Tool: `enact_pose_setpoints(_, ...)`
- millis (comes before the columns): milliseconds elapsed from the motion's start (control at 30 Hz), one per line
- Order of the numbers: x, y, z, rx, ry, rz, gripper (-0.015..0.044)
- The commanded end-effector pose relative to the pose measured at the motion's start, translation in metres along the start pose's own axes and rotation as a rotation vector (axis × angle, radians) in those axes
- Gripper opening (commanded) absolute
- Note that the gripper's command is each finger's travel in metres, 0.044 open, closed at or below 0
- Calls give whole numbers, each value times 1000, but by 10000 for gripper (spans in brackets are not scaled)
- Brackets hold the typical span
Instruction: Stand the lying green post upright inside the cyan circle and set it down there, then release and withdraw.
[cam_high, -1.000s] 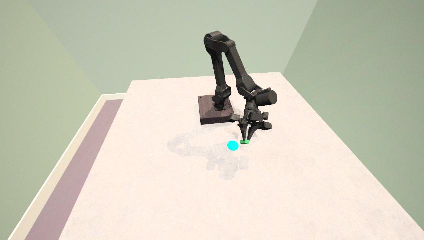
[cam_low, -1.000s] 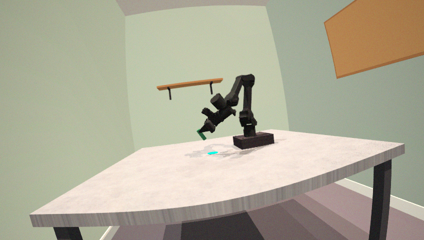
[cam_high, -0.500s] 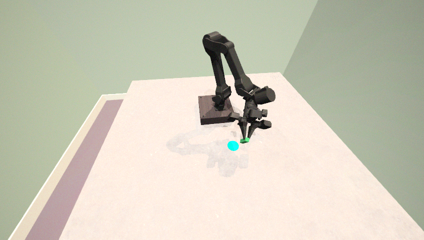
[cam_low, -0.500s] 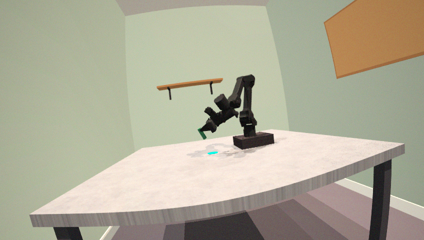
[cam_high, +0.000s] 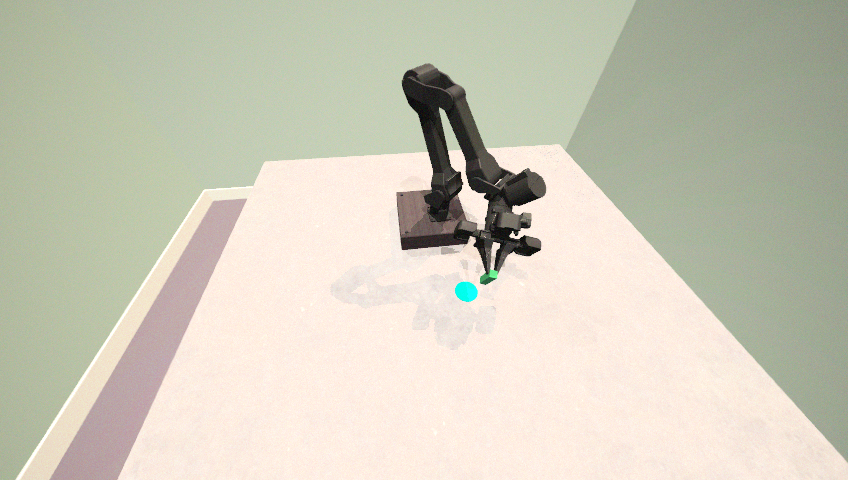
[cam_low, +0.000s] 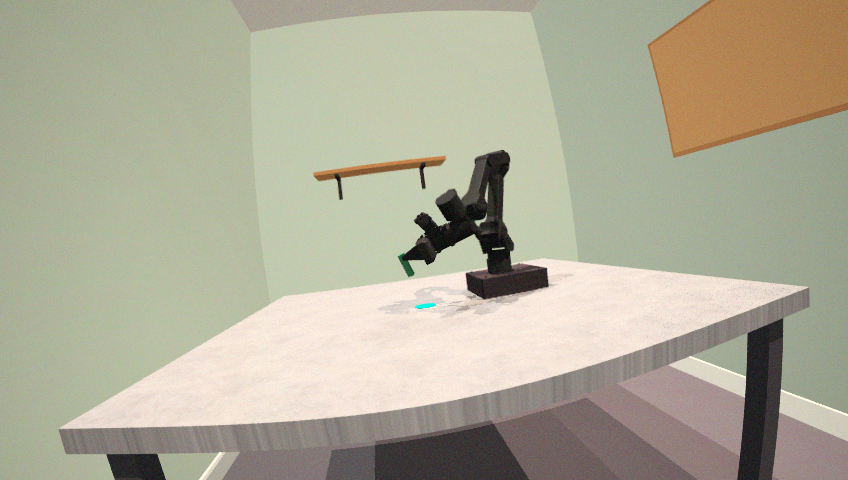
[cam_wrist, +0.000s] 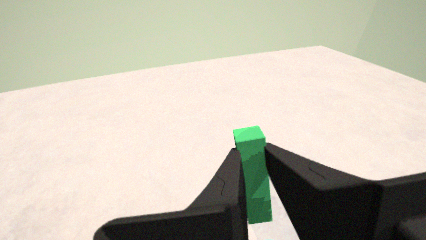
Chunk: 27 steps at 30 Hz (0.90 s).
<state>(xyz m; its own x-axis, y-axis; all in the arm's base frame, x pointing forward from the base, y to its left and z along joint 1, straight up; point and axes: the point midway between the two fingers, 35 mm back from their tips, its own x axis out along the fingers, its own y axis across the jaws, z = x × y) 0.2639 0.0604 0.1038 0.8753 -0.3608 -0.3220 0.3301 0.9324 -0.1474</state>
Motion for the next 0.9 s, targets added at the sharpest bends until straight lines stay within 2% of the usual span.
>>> enact_pose_setpoints(0, -3, -1, 1, 7, -22, -3, 23)
enact_pose_setpoints(867, -20, -14, -2, 80, -139, -28, 23)
